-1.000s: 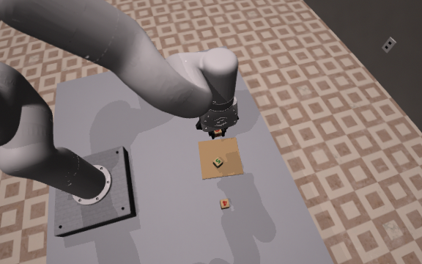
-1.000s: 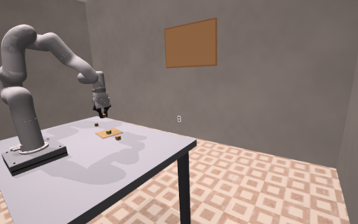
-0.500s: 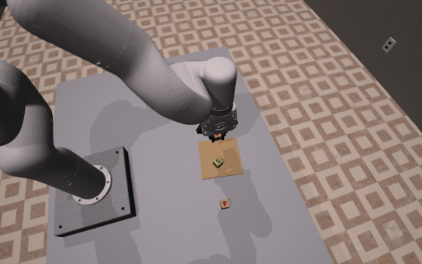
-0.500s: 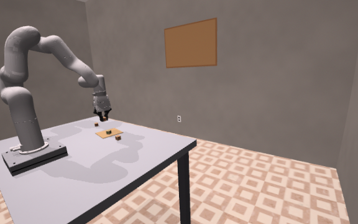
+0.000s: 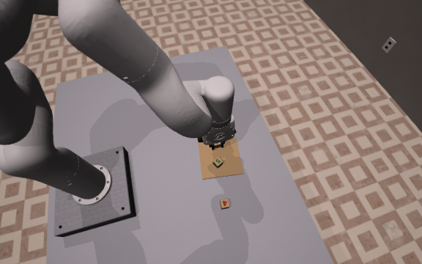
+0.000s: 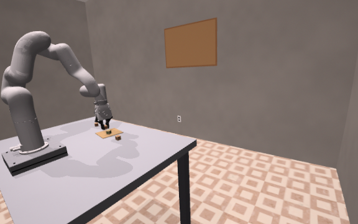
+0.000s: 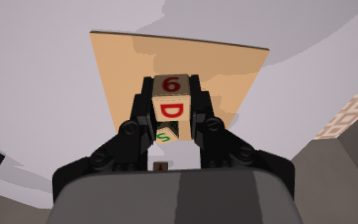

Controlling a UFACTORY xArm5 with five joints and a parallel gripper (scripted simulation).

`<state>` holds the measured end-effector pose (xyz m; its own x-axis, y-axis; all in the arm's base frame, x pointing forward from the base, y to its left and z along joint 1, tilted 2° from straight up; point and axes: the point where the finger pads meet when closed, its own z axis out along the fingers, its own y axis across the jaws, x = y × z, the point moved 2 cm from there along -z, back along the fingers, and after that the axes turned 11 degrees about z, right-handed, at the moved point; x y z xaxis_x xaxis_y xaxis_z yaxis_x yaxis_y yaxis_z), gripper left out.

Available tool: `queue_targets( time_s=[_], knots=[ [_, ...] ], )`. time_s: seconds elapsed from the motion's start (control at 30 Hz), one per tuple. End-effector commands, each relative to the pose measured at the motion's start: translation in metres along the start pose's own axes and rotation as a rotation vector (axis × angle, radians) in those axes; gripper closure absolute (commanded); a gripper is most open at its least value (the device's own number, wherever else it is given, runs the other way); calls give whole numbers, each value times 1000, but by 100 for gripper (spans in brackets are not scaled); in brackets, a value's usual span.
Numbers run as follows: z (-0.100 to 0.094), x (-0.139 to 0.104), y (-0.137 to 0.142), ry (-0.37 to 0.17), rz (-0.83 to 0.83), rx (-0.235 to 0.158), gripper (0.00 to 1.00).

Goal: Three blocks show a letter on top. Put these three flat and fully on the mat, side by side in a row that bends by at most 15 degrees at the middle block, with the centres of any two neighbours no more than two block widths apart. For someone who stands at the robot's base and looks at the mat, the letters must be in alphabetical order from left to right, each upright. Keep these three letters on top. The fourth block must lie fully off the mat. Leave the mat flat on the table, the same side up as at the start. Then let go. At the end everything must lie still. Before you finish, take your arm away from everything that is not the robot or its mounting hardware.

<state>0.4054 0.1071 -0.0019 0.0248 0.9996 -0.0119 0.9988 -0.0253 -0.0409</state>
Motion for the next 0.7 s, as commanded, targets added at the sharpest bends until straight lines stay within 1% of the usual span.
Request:
queue_targets(
  time_s=[0.0, 0.17, 0.67],
  knots=[
    [8, 0, 1, 1, 0, -2, 79],
    [13, 1, 1, 1, 0, -2, 79],
    [13, 1, 1, 1, 0, -2, 79]
  ],
)
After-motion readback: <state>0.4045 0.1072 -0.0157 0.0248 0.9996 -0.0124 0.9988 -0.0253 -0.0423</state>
